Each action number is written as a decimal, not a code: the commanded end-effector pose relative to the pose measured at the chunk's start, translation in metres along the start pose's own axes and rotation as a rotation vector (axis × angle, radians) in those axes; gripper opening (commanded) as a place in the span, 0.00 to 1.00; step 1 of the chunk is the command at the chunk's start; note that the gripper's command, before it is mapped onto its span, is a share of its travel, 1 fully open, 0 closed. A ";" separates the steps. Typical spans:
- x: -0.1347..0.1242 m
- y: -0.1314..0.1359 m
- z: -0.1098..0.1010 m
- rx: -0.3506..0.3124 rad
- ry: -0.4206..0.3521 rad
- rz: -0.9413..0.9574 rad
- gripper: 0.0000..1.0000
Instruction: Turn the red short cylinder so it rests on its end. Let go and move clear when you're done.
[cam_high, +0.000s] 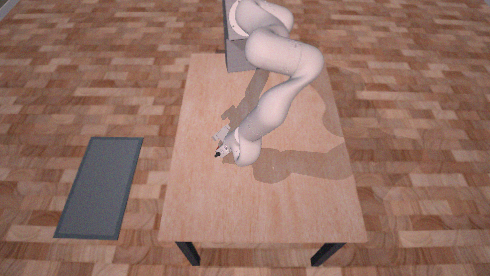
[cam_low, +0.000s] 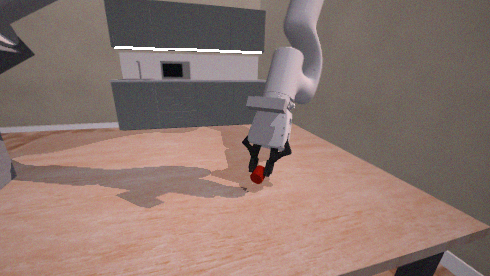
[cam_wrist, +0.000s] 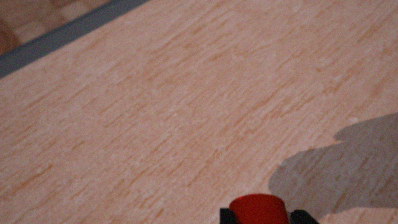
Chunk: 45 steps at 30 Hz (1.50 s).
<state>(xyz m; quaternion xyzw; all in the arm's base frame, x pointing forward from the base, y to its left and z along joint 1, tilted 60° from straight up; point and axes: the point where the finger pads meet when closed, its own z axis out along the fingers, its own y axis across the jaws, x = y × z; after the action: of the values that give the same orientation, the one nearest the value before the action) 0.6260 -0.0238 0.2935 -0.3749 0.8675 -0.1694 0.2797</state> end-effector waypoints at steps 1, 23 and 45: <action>0.000 0.000 0.000 0.016 -0.021 0.001 0.34; 0.012 -0.016 0.002 0.076 -0.042 -0.003 0.34; 0.008 -0.019 0.003 0.089 -0.193 -0.005 0.34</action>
<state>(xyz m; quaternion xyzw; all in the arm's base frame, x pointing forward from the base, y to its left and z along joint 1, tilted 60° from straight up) 0.6341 -0.0450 0.2981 -0.3682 0.8520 -0.2029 0.3120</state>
